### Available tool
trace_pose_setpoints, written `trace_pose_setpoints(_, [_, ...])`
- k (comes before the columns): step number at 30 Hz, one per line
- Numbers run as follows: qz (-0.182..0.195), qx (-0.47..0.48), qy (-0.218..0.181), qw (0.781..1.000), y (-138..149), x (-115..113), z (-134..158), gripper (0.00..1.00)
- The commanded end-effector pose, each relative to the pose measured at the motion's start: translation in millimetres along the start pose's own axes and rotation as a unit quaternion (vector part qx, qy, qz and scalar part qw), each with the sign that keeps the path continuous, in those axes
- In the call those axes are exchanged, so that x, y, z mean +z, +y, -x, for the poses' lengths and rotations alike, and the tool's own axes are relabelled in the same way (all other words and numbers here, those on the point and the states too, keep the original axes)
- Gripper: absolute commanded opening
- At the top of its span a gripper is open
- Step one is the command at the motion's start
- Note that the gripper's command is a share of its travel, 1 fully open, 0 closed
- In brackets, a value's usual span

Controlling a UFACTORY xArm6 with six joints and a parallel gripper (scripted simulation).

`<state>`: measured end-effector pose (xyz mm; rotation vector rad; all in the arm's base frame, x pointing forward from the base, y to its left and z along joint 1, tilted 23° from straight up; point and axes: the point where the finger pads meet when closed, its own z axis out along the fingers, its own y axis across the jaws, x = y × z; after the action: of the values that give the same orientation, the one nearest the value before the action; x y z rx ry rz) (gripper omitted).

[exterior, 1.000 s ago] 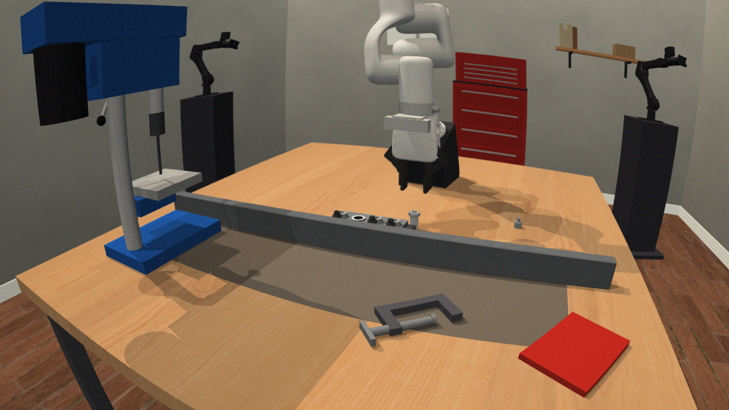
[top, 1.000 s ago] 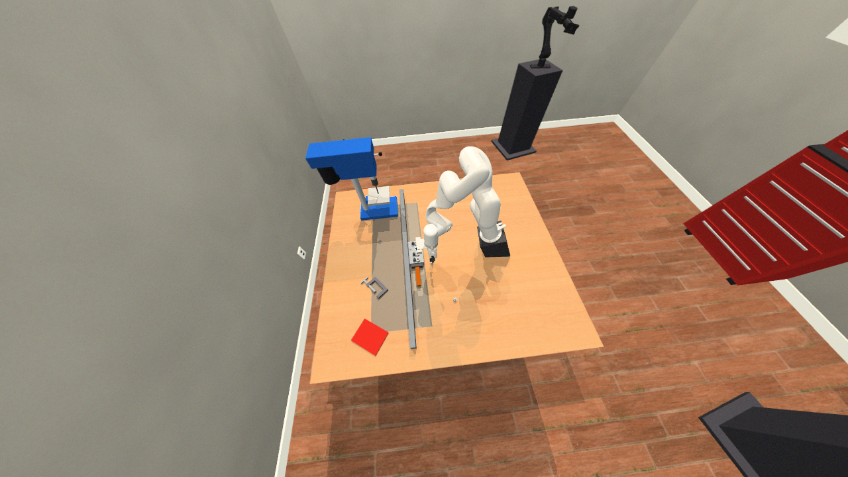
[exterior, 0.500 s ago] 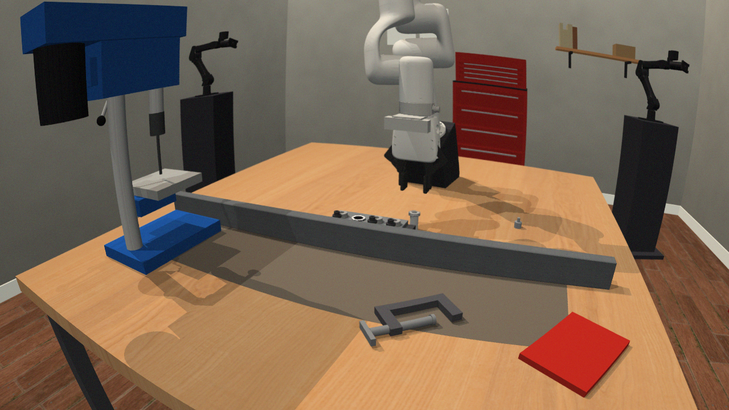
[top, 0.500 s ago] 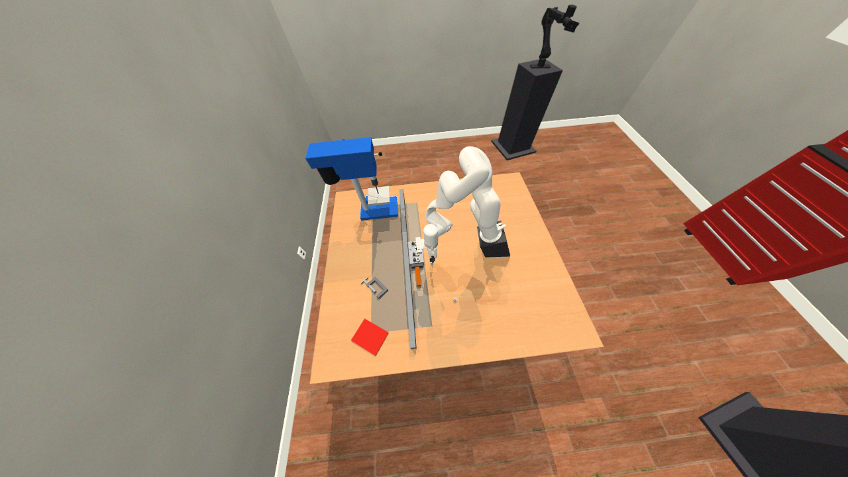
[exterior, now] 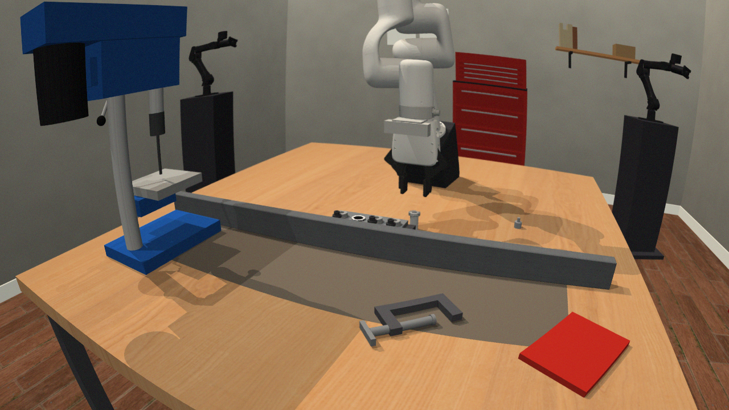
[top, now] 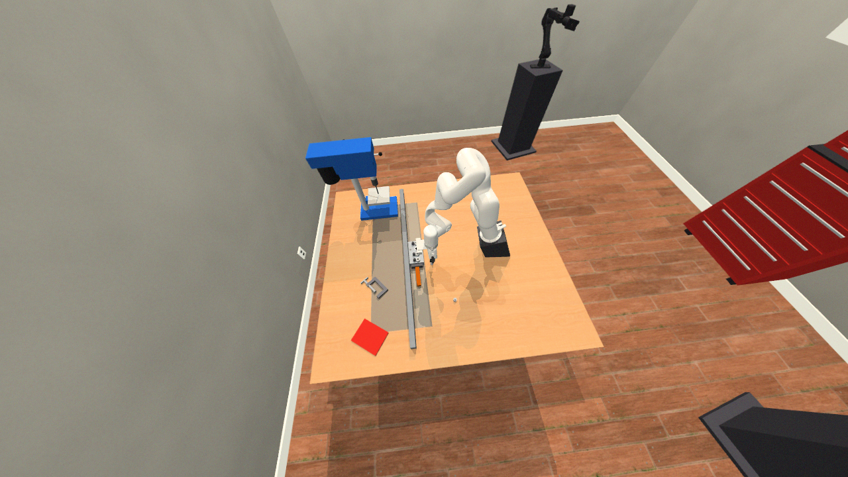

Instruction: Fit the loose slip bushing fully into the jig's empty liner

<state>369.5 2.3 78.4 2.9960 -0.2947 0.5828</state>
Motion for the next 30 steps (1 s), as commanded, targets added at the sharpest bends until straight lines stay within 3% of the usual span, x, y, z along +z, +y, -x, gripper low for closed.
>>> trace_pose_setpoints(1, [0.000, 0.000, 0.002, 1.000, 0, 2, -1, 0.50])
trace_pose_setpoints(30, [0.000, 0.000, 0.002, 1.000, -1, 29, -1, 0.50])
